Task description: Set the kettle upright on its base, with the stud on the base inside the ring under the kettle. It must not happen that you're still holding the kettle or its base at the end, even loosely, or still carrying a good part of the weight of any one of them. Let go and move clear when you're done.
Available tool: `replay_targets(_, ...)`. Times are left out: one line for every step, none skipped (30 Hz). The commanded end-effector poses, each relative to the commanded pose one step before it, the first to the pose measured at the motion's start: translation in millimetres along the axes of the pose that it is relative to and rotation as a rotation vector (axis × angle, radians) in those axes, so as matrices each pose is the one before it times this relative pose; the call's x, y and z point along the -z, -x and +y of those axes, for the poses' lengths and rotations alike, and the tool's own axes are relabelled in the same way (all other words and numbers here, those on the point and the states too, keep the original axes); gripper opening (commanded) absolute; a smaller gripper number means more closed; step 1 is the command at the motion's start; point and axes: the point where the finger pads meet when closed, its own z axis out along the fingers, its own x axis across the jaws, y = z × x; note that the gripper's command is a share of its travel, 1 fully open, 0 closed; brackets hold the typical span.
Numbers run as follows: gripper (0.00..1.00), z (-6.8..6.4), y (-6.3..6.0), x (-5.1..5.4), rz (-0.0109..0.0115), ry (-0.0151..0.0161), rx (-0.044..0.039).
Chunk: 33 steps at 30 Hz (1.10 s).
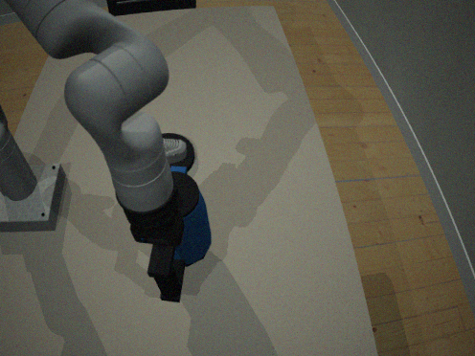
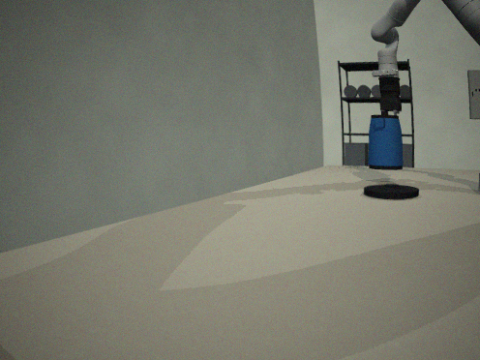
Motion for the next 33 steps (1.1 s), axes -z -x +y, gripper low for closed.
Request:
replay_targets(0.00,1.15,-0.16,2.98,0.00010,0.00352,-0.00461)
replay_targets(0.00,0.00,0.00,0.00,0.00000,0.00000,0.00000)
replay_targets(0.00,0.00,0.00,0.00,0.00000,0.00000,0.00000)
replay_targets(0.00,0.00,0.00,0.00,0.00000,0.00000,0.00000)
replay_targets(0.00,0.00,0.00,0.00,0.00000,0.00000,0.00000)
replay_targets(0.00,0.00,0.00,0.00,0.00000,0.00000,0.00000)
replay_targets(0.00,0.00,0.00,0.00,0.00000,0.00000,0.00000)
replay_targets(0.00,0.00,0.00,0.00,0.00000,0.00000,0.00000)
replay_targets(0.00,0.00,0.00,0.00,0.00000,0.00000,0.00000)
replay_targets(0.00,0.00,0.00,0.00,0.00000,0.00000,0.00000)
replay_targets(0.00,0.00,0.00,0.00,0.00000,0.00000,0.00000)
replay_targets(0.00,0.00,0.00,0.00,0.00000,0.00000,0.00000)
replay_targets(0.00,0.00,0.00,0.00,0.00000,0.00000,0.00000)
replay_targets(0.00,0.00,0.00,0.00,0.00000,0.00000,0.00000)
replay_targets(0.00,0.00,0.00,0.00,0.00000,0.00000,0.00000)
replay_targets(0.00,0.00,0.00,0.00,0.00000,0.00000,0.00000)
replay_targets(0.00,0.00,0.00,0.00,0.00000,0.00000,0.00000)
replay_targets(0.00,0.00,0.00,0.00,0.00000,0.00000,0.00000)
replay_targets(0.00,-0.01,0.01,-0.01,0.00000,0.00000,0.00000)
replay_targets(0.00,-0.03,0.02,-0.02,-0.00001,0.00000,-0.00001)
replay_targets(0.00,-0.05,0.05,-0.03,-0.00002,0.00000,-0.00002)
replay_targets(0.00,-0.08,0.08,-0.05,-0.00004,0.00001,-0.00004)
replay_targets(0.00,-0.12,0.11,-0.08,-0.00006,0.00001,-0.00006)
replay_targets(0.00,-0.16,0.16,-0.11,-0.00008,0.00001,-0.00008)
replay_targets(0.00,-0.21,0.21,-0.14,-0.00010,0.00002,-0.00010)
replay_targets(0.00,-0.26,0.26,-0.18,-0.00013,0.00003,-0.00013)
replay_targets(0.00,-0.32,0.32,-0.22,-0.00016,0.00003,-0.00016)
replay_targets(0.00,-0.39,0.39,-0.27,-0.00019,0.00004,-0.00019)
replay_targets(0.00,0.00,0.00,0.00,0.00000,0.00000,0.00000)
replay_targets(0.00,0.00,0.00,0.00,0.00000,0.00000,0.00000)
replay_targets(0.00,-0.34,0.08,-0.12,0.00048,0.00034,-0.00009)
replay_targets(0.00,-0.56,0.48,-0.25,-0.00035,-0.00006,-0.00018)
replay_targets(0.00,-0.67,0.45,-0.11,-0.00045,-0.00019,-0.00009)
